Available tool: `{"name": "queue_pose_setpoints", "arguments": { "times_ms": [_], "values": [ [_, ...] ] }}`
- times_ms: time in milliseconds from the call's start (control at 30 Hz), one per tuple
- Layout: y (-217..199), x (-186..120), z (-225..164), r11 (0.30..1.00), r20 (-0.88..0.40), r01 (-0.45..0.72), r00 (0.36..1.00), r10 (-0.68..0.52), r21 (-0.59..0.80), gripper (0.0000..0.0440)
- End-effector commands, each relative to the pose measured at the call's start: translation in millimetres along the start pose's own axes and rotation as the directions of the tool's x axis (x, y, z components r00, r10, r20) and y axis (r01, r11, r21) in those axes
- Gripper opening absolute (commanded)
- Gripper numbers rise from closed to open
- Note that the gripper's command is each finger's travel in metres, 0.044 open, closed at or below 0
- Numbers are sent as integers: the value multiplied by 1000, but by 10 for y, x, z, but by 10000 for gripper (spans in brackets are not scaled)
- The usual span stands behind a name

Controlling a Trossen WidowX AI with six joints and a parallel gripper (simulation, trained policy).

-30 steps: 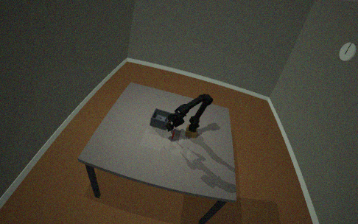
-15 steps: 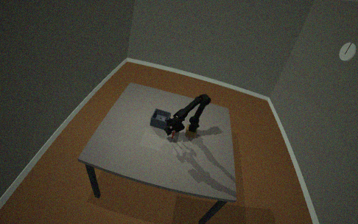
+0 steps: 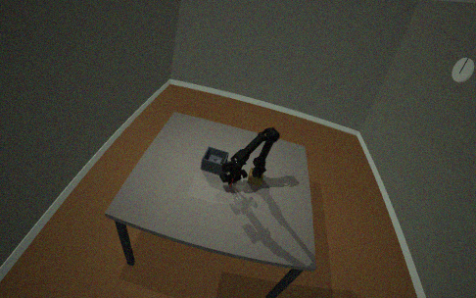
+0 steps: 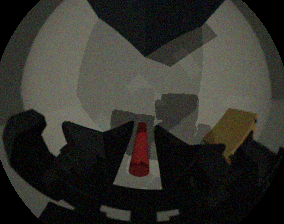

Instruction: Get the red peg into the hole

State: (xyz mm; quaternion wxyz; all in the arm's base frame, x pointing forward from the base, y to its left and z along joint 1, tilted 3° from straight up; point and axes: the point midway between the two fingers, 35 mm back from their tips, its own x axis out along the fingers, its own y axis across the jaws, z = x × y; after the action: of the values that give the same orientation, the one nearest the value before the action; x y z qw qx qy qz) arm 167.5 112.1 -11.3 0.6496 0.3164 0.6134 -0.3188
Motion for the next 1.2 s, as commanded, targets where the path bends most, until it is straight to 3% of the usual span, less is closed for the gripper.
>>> {"name": "queue_pose_setpoints", "arguments": {
  "times_ms": [0, 67, 1167],
  "values": [
    [11, -5, -15, 1000, -36, 9, 999, -8, 13, 50],
    [21, -11, -10, 1000, -50, 12, 999, -11, 17, 0],
    [350, -951, 868, 993, 231, -53, 970, 77, -109, 0]
  ]
}}
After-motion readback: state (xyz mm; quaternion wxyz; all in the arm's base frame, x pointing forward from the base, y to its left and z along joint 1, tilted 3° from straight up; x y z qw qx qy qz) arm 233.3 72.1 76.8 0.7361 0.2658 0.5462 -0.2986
